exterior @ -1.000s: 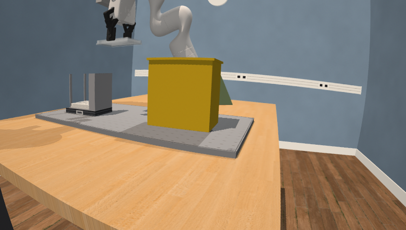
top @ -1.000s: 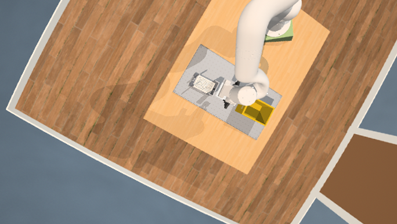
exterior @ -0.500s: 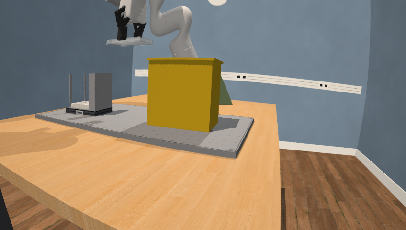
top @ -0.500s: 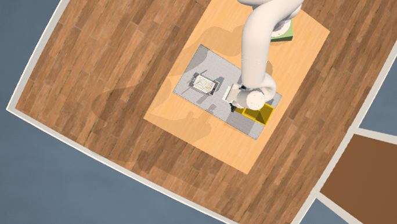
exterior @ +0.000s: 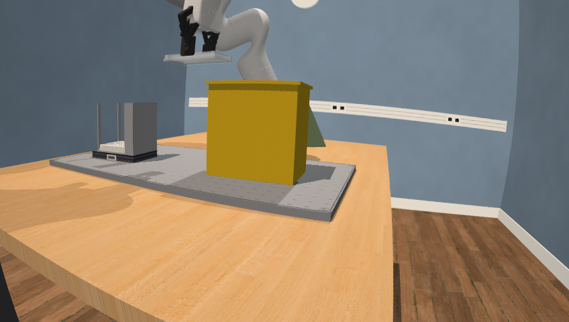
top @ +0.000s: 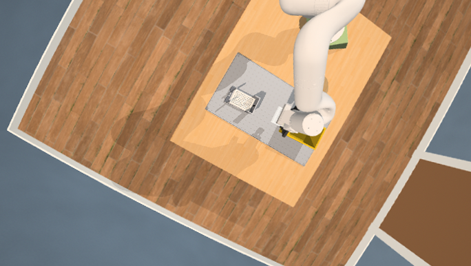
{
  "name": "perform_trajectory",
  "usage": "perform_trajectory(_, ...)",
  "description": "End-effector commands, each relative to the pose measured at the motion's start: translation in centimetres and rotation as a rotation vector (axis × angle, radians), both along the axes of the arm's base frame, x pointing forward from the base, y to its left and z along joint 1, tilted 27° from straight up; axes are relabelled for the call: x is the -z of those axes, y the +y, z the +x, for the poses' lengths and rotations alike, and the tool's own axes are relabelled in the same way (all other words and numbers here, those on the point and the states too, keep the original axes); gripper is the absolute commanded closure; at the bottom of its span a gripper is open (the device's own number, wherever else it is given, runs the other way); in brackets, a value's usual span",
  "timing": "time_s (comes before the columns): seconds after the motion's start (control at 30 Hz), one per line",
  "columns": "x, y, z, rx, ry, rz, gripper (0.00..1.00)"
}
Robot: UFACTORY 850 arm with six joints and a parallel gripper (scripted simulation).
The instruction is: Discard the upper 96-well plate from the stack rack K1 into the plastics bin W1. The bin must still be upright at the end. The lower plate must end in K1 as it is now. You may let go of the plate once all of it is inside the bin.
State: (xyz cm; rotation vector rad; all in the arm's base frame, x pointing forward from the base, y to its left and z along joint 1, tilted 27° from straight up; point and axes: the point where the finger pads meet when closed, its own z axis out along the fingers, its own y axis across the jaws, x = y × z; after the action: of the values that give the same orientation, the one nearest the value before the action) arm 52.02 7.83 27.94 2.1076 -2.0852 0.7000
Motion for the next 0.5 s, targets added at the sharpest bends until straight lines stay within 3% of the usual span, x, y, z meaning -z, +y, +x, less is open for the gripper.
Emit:
perform_trajectory(0.0,0.5,1.3,0.2,0.0,-0.002,0.0,1.0)
perform_trajectory(0.47,2.2,5.0,0.4,0.0,-0.002,0.0,1.0)
